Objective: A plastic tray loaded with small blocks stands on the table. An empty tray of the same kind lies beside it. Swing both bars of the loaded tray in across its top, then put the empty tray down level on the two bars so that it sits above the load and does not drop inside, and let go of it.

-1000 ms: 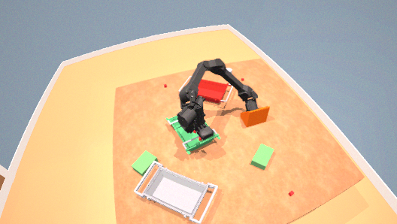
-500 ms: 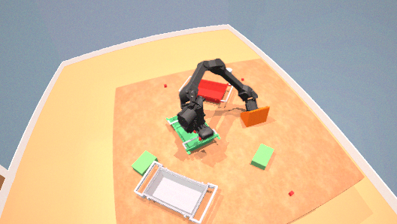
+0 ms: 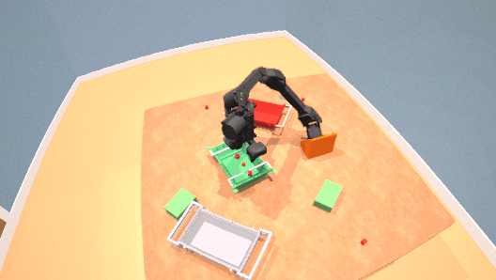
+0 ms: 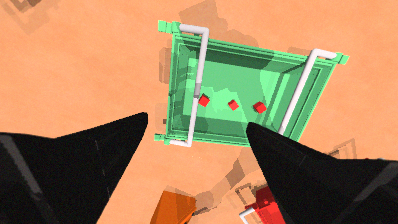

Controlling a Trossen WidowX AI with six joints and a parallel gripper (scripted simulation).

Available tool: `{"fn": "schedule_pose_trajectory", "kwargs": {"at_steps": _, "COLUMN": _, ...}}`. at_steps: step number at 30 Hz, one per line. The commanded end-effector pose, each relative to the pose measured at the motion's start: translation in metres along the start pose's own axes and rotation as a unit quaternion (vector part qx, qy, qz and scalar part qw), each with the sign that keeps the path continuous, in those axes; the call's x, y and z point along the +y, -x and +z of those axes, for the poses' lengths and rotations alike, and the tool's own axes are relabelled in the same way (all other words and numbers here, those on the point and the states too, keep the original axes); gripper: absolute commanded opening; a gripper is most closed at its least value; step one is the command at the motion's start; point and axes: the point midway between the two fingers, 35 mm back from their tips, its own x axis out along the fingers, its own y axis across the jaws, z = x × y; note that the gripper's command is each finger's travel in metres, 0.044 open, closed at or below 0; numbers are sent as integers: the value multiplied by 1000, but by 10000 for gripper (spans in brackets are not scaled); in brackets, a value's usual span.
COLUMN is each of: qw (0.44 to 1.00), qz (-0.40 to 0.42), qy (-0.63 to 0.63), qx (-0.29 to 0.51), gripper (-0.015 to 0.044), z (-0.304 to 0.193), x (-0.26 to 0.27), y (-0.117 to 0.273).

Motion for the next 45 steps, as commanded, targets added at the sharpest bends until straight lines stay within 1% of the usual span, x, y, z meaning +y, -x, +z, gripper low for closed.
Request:
{"fn": "schedule_pose_trajectory", "kwargs": {"at_steps": 1, "qw": 998, "qz": 2, "qy": -65, "qx": 18, "gripper": 440, "z": -9, "x": -57, "y": -16}}
{"fn": "schedule_pose_trajectory", "kwargs": {"at_steps": 5, "qw": 988, "qz": 8, "qy": -151, "qx": 18, "gripper": 440, "z": -32, "x": -123, "y": -21}}
{"fn": "schedule_pose_trajectory", "kwargs": {"at_steps": 10, "qw": 964, "qz": 5, "qy": -263, "qx": 19, "gripper": 440, "z": -81, "x": -196, "y": -31}}
{"fn": "schedule_pose_trajectory", "kwargs": {"at_steps": 14, "qw": 936, "qz": -6, "qy": -352, "qx": 21, "gripper": 440, "z": -131, "x": -241, "y": -39}}
{"fn": "schedule_pose_trajectory", "kwargs": {"at_steps": 18, "qw": 900, "qz": -23, "qy": -434, "qx": 24, "gripper": 440, "z": -185, "x": -271, "y": -45}}
{"fn": "schedule_pose_trajectory", "kwargs": {"at_steps": 20, "qw": 893, "qz": -27, "qy": -448, "qx": 25, "gripper": 440, "z": -194, "x": -275, "y": -46}}
{"fn": "schedule_pose_trajectory", "kwargs": {"at_steps": 27, "qw": 893, "qz": -26, "qy": -448, "qx": 25, "gripper": 440, "z": -194, "x": -275, "y": -53}}
{"fn": "schedule_pose_trajectory", "kwargs": {"at_steps": 45, "qw": 893, "qz": -27, "qy": -449, "qx": 24, "gripper": 440, "z": -198, "x": -278, "y": -121}}
